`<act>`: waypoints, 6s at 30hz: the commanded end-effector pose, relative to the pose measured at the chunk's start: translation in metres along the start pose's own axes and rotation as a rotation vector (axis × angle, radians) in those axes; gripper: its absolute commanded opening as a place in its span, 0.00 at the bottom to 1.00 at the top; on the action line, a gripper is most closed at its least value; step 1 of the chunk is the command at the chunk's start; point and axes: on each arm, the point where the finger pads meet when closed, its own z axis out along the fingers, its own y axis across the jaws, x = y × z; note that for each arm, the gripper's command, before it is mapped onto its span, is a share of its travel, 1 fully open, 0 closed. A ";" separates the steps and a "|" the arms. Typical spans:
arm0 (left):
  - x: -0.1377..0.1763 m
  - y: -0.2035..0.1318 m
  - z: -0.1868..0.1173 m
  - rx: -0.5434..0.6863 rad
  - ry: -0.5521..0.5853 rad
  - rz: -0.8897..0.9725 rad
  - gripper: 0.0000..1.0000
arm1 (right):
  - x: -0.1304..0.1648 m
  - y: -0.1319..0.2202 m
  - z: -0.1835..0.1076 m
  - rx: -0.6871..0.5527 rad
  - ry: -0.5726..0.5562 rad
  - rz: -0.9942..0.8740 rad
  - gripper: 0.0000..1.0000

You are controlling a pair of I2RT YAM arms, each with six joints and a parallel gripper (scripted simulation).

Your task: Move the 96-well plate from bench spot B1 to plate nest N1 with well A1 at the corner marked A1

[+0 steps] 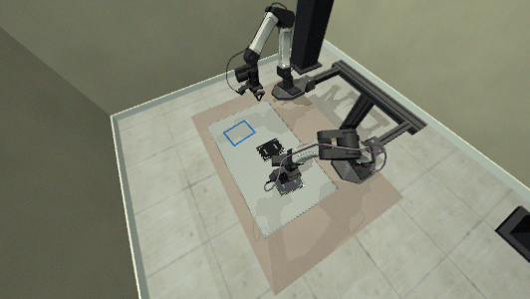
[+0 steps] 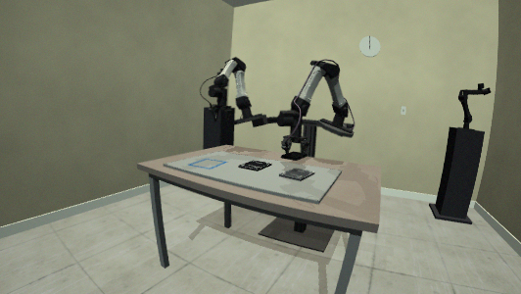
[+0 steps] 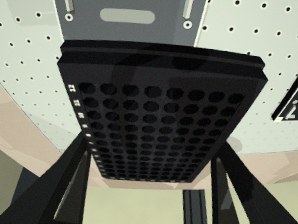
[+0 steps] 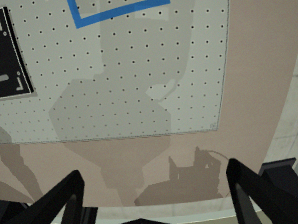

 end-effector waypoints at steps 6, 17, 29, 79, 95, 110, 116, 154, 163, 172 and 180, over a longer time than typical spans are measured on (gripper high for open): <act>-0.011 0.027 -0.009 0.012 -0.049 0.003 0.00 | -0.012 -0.001 -0.009 -0.011 -0.040 0.006 1.00; -0.018 0.024 -0.013 0.023 -0.067 0.016 0.00 | -0.012 -0.001 -0.009 -0.011 -0.040 0.006 1.00; -0.021 0.021 -0.014 0.025 -0.072 0.015 0.00 | -0.012 -0.001 -0.009 -0.011 -0.040 0.006 1.00; -0.012 0.027 0.040 0.007 -0.024 0.011 0.00 | -0.012 -0.001 -0.009 -0.011 -0.040 0.006 1.00; -0.012 0.028 0.064 0.005 -0.023 0.011 0.00 | -0.012 -0.001 -0.009 -0.011 -0.040 0.006 1.00; -0.011 0.026 0.072 0.004 -0.024 0.015 0.00 | -0.012 -0.001 -0.009 -0.011 -0.040 0.006 1.00; -0.011 0.025 0.064 0.010 -0.028 0.016 0.00 | -0.012 -0.001 -0.009 -0.011 -0.040 0.006 1.00; 0.003 0.031 0.079 -0.001 -0.002 0.017 0.00 | -0.012 -0.001 -0.009 -0.011 -0.040 0.006 1.00; -0.002 0.029 0.079 0.001 -0.014 0.018 0.00 | -0.012 -0.001 -0.009 -0.011 -0.040 0.006 1.00; -0.007 0.029 0.080 0.003 -0.022 0.010 0.00 | -0.012 -0.001 -0.009 -0.011 -0.040 0.006 1.00; -0.007 0.028 0.081 0.003 -0.020 0.016 0.00 | -0.012 -0.001 -0.009 -0.011 -0.040 0.006 1.00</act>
